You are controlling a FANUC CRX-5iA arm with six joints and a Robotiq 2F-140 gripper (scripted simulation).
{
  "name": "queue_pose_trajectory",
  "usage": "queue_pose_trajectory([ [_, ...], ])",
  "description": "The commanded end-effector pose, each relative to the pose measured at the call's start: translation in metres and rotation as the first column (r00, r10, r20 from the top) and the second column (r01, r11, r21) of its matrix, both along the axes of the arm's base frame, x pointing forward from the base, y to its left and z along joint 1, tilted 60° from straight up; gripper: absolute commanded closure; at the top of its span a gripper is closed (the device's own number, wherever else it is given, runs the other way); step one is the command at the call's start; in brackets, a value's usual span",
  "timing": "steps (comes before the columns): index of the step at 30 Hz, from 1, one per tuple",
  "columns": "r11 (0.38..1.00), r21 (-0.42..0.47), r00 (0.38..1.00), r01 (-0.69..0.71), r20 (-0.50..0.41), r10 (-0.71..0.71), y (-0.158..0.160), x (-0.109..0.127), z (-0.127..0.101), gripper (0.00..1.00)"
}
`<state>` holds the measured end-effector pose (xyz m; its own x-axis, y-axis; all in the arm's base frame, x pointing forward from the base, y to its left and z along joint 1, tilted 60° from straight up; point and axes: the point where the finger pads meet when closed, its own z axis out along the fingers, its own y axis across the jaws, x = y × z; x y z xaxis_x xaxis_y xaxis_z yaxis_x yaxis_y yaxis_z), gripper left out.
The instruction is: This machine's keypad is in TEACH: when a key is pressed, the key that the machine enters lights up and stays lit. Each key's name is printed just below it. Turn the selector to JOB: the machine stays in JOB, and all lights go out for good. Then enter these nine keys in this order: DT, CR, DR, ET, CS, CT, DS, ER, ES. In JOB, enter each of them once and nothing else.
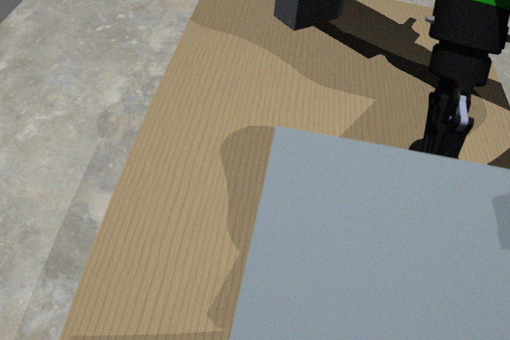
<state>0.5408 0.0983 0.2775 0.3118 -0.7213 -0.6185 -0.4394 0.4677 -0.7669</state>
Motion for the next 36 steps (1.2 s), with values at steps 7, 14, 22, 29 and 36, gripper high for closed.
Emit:
queue_pose_trajectory([
  [7, 1.000, 0.000, 1.000, 0.001, 0.000, -0.001, 0.002, 0.003, 0.000, 1.00],
  [14, 1.000, 0.000, 1.000, 0.001, 0.000, -0.001, 0.003, 0.006, -0.001, 1.00],
  [22, 1.000, 0.000, 1.000, 0.001, 0.000, -0.001, 0.005, 0.009, -0.002, 1.00],
  [29, 1.000, 0.000, 1.000, 0.001, 0.000, -0.001, 0.006, 0.011, -0.002, 1.00],
  [36, 1.000, 0.000, 1.000, 0.001, 0.000, -0.001, 0.007, 0.011, -0.002, 1.00],
])
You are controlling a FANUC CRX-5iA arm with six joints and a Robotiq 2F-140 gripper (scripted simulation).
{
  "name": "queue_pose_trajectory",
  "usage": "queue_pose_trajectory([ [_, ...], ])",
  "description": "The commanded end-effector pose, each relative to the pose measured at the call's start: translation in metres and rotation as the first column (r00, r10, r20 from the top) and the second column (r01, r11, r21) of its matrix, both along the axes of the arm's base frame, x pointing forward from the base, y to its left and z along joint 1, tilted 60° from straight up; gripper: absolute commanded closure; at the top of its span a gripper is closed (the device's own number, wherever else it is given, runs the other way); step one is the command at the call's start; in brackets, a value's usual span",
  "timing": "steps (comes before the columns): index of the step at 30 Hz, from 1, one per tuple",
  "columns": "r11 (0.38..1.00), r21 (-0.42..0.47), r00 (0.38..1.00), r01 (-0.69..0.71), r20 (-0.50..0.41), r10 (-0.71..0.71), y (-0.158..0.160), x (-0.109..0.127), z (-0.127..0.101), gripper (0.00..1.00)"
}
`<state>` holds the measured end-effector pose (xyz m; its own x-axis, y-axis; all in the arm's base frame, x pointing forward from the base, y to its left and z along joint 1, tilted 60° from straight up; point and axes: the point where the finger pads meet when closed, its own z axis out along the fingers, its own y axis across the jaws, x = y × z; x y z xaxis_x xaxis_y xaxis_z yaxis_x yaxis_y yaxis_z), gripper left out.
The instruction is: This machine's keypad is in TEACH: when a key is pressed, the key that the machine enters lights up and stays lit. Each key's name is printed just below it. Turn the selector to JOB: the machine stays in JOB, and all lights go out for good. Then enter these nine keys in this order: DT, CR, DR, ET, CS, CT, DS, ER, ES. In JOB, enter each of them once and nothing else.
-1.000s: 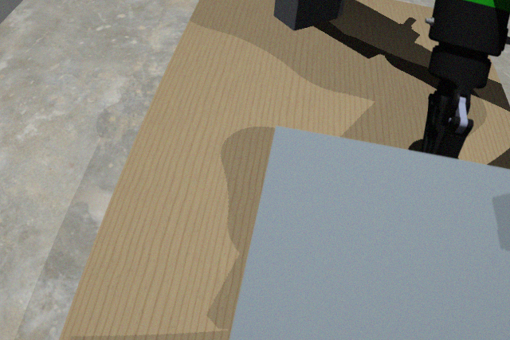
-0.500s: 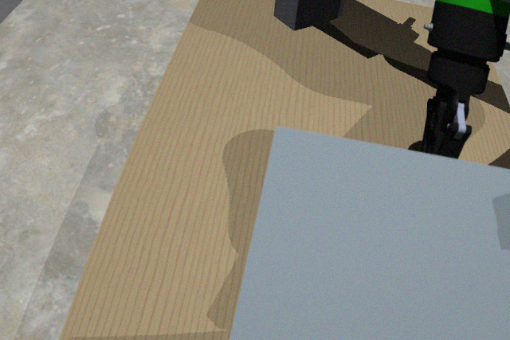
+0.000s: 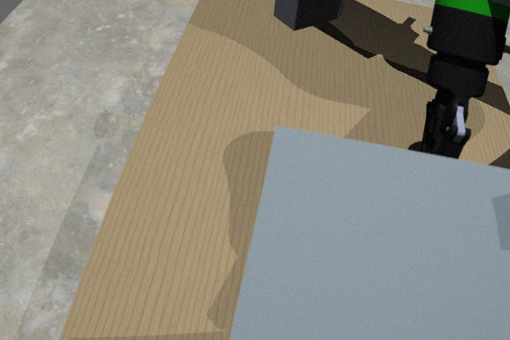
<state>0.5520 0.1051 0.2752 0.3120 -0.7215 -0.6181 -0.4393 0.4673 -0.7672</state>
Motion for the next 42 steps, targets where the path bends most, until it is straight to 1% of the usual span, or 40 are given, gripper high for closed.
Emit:
queue_pose_trajectory([
  [1, 1.000, 0.000, 1.000, 0.001, 0.000, -0.001, 0.000, 0.000, 0.000, 1.00],
  [29, 1.000, 0.000, 1.000, 0.001, 0.000, -0.001, -0.001, 0.000, 0.000, 1.00],
  [42, 1.000, 0.000, 1.000, 0.001, 0.000, -0.001, -0.008, -0.013, 0.003, 1.00],
])
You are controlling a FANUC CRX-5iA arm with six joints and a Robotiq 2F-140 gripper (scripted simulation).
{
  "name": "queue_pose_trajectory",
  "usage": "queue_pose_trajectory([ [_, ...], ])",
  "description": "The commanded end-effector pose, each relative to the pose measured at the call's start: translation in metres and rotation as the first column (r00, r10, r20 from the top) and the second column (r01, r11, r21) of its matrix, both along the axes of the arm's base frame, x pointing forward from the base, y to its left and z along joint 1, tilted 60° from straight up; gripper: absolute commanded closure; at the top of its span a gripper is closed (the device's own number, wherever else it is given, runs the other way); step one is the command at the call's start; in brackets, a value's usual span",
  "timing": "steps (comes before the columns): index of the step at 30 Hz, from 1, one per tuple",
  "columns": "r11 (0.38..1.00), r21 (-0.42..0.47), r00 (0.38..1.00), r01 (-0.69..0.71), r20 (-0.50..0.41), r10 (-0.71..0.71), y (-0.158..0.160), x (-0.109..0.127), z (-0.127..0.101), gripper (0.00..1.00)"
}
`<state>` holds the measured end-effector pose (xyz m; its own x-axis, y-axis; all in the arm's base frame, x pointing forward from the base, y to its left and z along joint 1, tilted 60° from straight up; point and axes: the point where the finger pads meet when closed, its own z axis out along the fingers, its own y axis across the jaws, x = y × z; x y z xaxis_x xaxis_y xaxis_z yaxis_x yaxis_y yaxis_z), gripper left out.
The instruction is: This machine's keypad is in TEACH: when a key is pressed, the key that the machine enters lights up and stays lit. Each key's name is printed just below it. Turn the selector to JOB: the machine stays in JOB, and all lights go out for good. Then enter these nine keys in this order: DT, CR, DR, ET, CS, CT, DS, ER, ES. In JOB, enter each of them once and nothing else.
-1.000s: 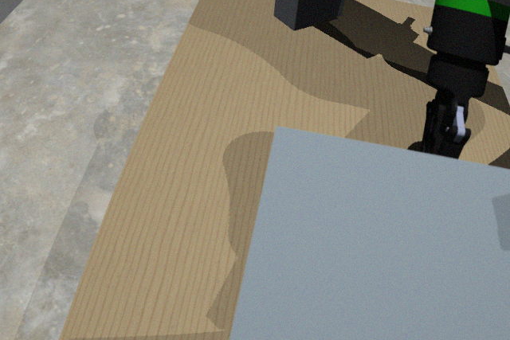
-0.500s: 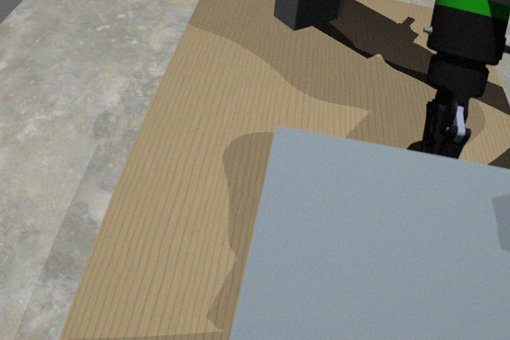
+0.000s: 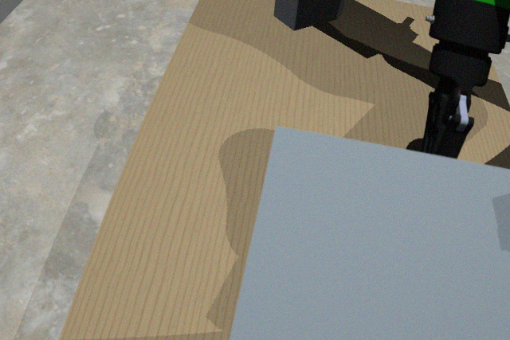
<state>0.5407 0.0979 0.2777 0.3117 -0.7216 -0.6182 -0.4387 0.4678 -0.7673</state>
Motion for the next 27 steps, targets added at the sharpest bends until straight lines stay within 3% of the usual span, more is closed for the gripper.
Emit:
queue_pose_trajectory([
  [1, 1.000, 0.000, 1.000, 0.000, 0.000, 0.000, -0.001, -0.002, 0.000, 1.00],
  [21, 1.000, 0.000, 1.000, 0.000, 0.000, 0.000, -0.012, -0.019, 0.004, 1.00],
  [27, 1.000, 0.000, 1.000, 0.000, 0.000, 0.000, -0.002, -0.025, 0.003, 1.00],
])
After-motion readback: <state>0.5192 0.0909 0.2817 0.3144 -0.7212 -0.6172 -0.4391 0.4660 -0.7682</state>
